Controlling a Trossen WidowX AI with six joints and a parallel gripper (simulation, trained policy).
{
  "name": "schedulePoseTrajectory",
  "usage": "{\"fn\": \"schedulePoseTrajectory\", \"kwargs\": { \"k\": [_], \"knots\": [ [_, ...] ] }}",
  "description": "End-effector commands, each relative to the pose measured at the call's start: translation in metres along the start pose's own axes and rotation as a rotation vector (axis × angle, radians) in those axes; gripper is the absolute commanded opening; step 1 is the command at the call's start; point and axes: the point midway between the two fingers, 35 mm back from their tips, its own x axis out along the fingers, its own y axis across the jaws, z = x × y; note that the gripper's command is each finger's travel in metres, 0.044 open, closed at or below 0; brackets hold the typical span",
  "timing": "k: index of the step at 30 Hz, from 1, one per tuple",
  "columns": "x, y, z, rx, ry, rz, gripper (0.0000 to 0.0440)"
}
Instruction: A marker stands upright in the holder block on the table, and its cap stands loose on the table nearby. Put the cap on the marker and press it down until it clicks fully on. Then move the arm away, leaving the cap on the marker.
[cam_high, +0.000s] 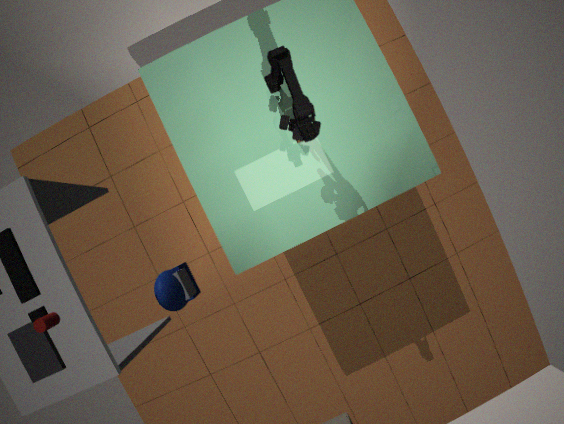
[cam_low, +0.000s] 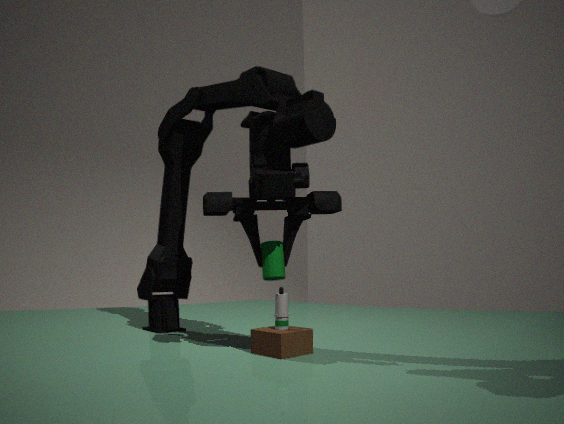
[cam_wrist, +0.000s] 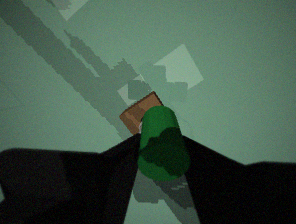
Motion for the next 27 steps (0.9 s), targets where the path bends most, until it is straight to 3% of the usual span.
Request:
{"fn": "schedulePoseTrajectory", "kwargs": {
  "k": [1,12,27],
  "knots": [
    [-0.003,0.012,-0.007,-0.006,0.013,0.000,0.0014],
    [-0.004,0.021,-0.022,-0.014,0.047,-0.025,0.0000],
    [0.020,0.016,-0.026,-0.005,0.104,-0.063,0.0000]
  ]
}}
